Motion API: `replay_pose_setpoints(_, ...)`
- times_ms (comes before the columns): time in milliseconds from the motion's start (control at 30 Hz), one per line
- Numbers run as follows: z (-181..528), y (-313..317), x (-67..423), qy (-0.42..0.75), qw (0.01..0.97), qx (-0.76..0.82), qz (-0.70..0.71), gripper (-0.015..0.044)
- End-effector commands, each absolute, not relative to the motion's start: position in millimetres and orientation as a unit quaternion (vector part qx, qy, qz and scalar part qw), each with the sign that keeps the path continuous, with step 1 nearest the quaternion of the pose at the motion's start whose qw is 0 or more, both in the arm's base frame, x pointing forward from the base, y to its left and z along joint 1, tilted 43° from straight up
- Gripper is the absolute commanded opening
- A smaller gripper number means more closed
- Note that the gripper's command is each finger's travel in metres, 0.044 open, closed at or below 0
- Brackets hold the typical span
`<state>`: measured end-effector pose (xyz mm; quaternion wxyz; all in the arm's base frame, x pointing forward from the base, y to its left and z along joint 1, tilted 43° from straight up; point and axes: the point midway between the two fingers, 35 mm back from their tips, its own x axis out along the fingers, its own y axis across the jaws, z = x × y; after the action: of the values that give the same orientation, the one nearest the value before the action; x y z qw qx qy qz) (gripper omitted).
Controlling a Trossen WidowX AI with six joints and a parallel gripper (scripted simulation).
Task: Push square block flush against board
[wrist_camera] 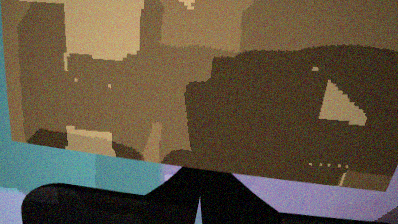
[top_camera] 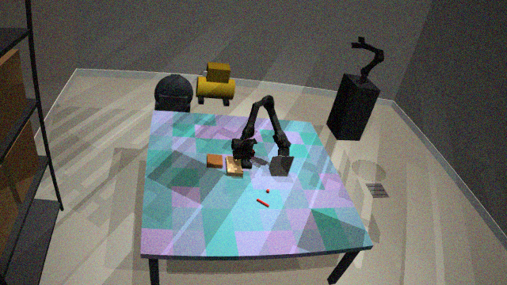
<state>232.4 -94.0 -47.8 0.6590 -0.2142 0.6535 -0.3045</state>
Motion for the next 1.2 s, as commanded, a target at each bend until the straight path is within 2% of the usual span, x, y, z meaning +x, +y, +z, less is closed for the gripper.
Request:
replay_pose_setpoints(0,-48,-95,242,0.653,0.659,-0.216,-0.304,0.0)
replay_pose_setpoints(267,-48,-96,248,0.653,0.659,-0.216,-0.304,0.0)
replay_pose_setpoints(1167,-51,-91,206,0.654,0.659,-0.216,-0.304,0.0)
